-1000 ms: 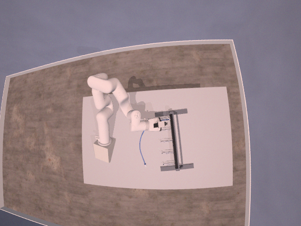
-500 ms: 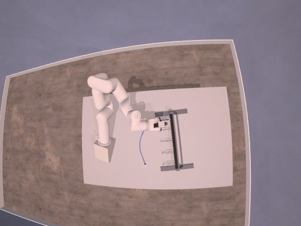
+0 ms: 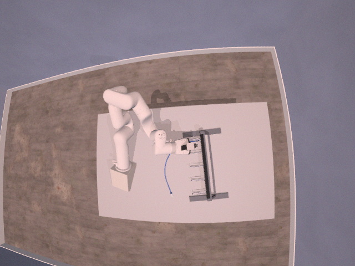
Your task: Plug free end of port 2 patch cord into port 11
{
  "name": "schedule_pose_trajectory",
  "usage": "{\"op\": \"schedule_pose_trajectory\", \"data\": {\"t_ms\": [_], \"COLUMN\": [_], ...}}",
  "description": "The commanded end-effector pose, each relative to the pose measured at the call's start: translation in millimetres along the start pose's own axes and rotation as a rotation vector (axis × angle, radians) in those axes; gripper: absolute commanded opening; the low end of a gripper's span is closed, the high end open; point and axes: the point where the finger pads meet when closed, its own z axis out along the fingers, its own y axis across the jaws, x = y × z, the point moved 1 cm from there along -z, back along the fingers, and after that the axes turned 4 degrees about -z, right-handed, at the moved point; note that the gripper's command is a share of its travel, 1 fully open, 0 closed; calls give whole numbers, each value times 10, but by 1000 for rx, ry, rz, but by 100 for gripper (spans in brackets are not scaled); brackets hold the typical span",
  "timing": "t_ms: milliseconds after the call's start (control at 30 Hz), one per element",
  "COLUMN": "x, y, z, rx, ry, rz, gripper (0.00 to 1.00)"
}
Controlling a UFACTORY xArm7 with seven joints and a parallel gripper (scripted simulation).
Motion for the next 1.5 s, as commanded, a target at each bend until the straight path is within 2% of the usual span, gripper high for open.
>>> {"op": "schedule_pose_trajectory", "data": {"t_ms": [0,533,733,833,967,1233,1300,1467], "x": [19,19,19,18,17,16,16,15], "y": [4,4,4,4,4,3,3,3], "z": [-5,-6,-71,-229,-555,-974,-974,-1272], "rx": [-1,-1,-1,-1,-1,-1,-1,-1], "ry": [4,4,4,4,4,4,4,4], "rz": [-1,-1,-1,-1,-1,-1,-1,-1], "gripper": [0,0,0,0,0,0,0,0]}}
